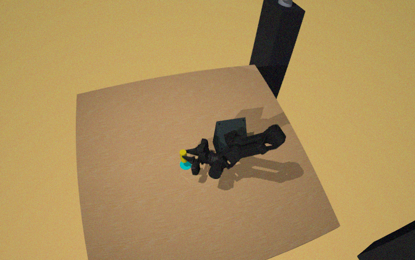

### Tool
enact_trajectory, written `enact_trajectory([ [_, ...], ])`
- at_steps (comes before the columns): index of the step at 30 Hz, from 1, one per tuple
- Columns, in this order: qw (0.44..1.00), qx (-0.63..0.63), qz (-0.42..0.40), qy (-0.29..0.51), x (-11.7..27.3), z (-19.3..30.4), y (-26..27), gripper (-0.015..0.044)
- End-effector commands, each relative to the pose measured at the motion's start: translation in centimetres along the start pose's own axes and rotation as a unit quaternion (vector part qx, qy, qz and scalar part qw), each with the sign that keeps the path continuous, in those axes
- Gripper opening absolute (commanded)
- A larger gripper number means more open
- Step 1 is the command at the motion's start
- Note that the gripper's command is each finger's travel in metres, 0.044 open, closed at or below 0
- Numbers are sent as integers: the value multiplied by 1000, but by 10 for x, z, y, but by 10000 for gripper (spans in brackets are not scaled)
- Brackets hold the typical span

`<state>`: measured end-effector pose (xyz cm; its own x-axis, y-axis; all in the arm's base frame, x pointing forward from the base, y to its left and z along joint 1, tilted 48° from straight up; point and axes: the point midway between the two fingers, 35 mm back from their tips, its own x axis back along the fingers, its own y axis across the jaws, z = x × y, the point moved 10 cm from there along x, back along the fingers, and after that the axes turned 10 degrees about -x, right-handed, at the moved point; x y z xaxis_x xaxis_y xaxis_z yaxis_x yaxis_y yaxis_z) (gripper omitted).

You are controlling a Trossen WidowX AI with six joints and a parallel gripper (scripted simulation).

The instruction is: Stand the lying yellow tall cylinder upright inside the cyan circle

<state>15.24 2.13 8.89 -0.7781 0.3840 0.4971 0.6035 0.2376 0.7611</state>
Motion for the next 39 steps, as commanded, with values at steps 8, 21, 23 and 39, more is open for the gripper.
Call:
enact_trajectory([
  [8, 1000, -2, -11, -23, 3, 17, -7, 105],
  [21, 998, -2, -40, -46, 9, 34, -17, 105],
  [23, 998, -2, -40, -46, 9, 35, -17, 105],
  [39, 999, 1, -35, -40, 3, 51, -24, 105],
])
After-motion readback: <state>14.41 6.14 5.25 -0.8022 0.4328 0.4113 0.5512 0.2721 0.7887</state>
